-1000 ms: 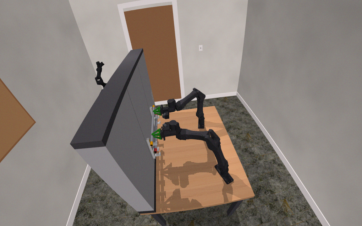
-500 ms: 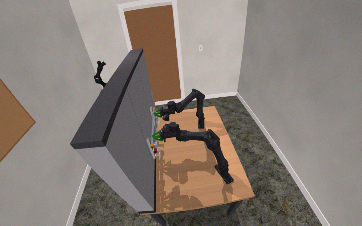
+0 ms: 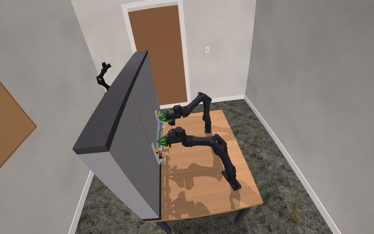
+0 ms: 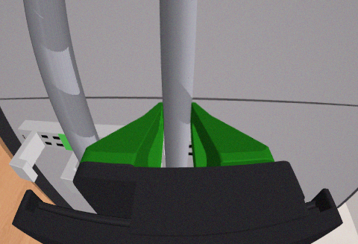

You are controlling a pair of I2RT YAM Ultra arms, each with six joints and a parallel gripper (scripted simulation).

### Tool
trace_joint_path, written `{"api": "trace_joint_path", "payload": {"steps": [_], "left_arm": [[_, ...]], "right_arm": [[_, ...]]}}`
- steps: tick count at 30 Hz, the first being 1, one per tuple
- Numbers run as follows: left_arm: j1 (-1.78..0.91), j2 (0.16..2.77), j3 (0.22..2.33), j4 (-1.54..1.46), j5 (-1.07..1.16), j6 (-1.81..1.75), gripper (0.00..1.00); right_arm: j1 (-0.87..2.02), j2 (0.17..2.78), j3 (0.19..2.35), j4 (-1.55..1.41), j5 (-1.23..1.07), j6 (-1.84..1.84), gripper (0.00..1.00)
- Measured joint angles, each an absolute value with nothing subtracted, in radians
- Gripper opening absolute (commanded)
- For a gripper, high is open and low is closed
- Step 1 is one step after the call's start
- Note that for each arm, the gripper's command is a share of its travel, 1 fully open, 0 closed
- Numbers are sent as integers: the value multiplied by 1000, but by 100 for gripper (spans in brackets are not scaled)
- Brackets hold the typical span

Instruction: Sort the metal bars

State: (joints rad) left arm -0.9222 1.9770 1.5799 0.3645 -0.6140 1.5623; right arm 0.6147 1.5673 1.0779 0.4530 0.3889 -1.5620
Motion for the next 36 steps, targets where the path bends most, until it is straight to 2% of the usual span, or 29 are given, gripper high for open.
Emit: {"api": "trace_joint_path", "payload": {"steps": [18, 33, 36], "left_arm": [[-922, 1977, 1557, 397, -612, 1563, 0], [-922, 1977, 1555, 402, -612, 1565, 21], [-922, 1977, 1555, 405, -612, 1568, 22]], "right_arm": [[615, 1573, 1058, 495, 388, -1567, 0], [615, 1575, 1056, 503, 388, -1568, 22], [615, 1575, 1056, 503, 388, -1571, 23]]}}
